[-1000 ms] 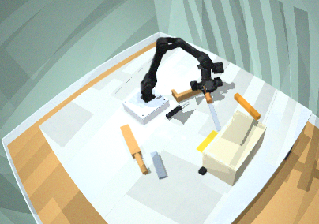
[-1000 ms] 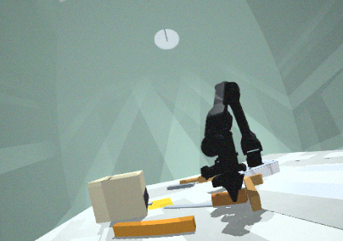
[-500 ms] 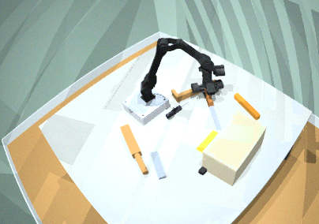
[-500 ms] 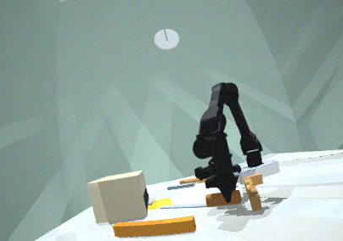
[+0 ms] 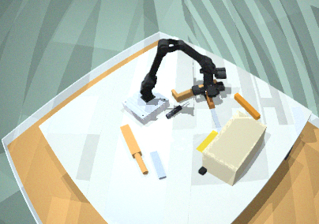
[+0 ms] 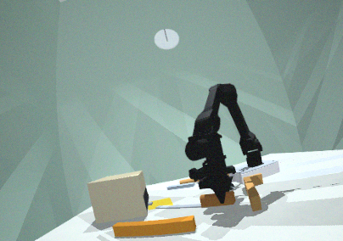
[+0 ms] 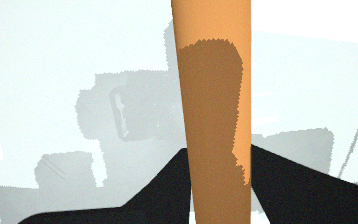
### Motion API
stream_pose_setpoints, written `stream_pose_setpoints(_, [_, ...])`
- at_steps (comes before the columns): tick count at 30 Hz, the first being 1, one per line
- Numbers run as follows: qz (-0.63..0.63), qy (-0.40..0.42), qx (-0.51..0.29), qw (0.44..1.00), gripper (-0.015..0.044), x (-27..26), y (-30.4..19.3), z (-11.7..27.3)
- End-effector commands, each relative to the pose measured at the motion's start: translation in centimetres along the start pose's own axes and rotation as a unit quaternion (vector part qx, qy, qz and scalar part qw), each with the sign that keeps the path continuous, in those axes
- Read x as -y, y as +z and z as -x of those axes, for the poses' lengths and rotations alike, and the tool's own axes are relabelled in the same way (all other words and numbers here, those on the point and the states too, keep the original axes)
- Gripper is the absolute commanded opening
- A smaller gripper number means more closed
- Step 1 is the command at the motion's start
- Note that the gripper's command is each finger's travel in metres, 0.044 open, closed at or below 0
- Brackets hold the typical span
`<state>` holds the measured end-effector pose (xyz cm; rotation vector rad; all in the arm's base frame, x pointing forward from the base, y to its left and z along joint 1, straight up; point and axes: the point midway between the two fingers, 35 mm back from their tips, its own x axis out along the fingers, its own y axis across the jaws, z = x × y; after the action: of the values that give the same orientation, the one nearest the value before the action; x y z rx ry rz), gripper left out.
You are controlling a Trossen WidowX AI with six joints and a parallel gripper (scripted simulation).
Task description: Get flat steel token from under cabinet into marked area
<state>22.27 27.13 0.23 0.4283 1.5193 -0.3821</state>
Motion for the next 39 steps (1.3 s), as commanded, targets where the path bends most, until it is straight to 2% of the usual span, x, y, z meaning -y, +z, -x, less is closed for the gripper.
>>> stream_pose_setpoints(1, [0.0,0.002,0.001,1.0,0.0,-0.1,0.6,0.1])
stream_pose_setpoints(11, [0.0,0.002,0.001,1.0,0.0,-0.1,1.8,0.1])
stream_pose_setpoints(18, [-0.001,0.0,0.001,1.0,0.0184,0.0,1.6,0.0])
stream_pose_setpoints(21, [-0.001,0.001,0.001,1.0,0.02,0.0,1.6,0.0])
stream_pose_setpoints(24, [-0.001,0.001,0.001,1.0,0.027,0.0,1.6,0.0])
stream_pose_setpoints(39, [-0.001,0.002,0.001,1.0,0.027,0.0,1.5,-0.4])
